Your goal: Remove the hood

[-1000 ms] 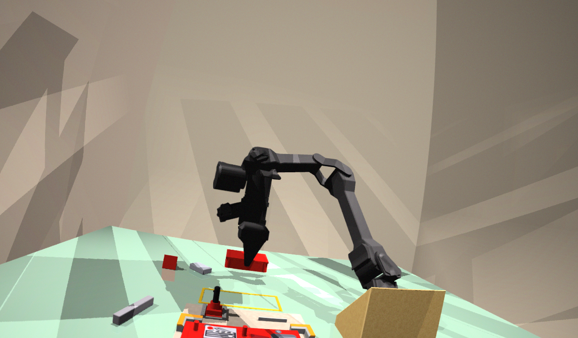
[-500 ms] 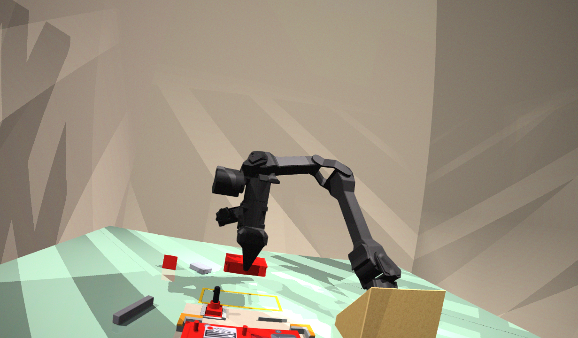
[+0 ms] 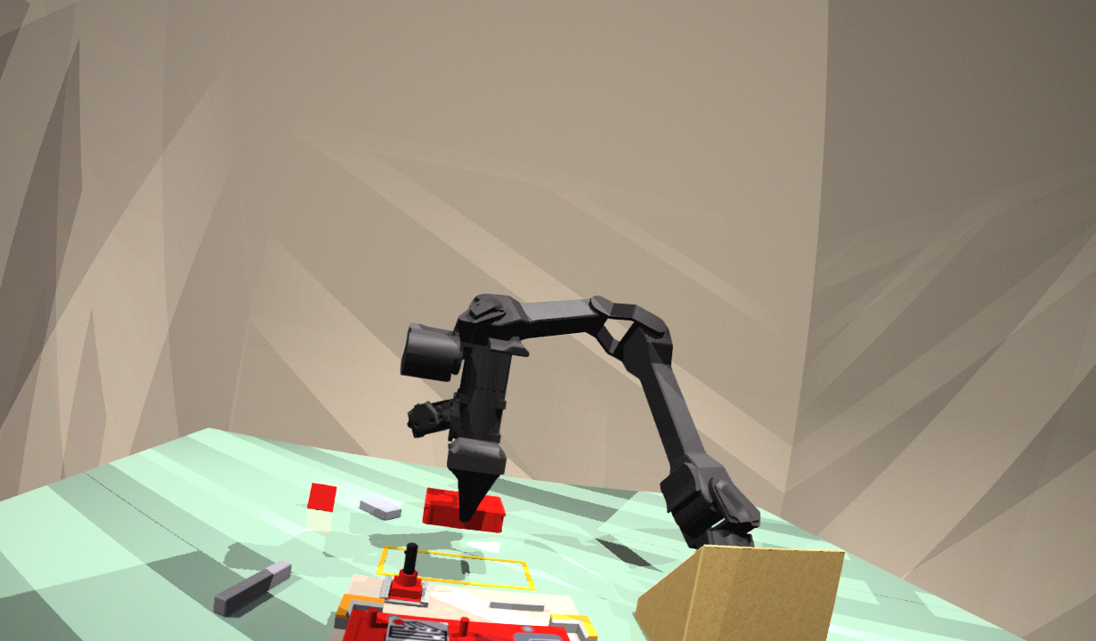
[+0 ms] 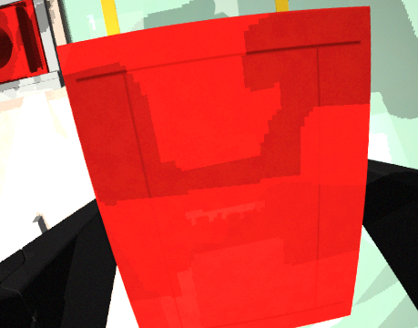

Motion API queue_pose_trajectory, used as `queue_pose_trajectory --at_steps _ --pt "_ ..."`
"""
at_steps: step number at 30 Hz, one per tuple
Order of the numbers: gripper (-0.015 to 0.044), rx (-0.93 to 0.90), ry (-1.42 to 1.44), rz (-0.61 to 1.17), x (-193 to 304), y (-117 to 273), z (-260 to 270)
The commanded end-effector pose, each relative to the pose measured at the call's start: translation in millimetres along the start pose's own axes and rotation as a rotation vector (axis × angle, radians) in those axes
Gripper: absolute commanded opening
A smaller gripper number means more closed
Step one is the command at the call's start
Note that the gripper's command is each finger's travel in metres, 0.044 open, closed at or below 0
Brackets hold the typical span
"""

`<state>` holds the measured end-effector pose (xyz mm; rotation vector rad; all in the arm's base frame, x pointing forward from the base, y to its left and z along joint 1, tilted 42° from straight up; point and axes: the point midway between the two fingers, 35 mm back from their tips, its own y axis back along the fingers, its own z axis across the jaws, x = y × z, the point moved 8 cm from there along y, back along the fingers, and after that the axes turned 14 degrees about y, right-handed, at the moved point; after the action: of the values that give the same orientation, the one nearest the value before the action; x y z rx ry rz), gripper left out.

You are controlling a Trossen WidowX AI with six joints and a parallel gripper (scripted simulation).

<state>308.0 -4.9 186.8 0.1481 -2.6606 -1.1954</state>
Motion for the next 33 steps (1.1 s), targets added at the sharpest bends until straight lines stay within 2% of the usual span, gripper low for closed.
queue_pose_trajectory --at_steps 1,33 --pt "0.0 0.004 0.007 0.0 0.4 -2.9 0.1" --pt "0.0 0.005 0.007 0.0 1.1 -24.2 -0.2"
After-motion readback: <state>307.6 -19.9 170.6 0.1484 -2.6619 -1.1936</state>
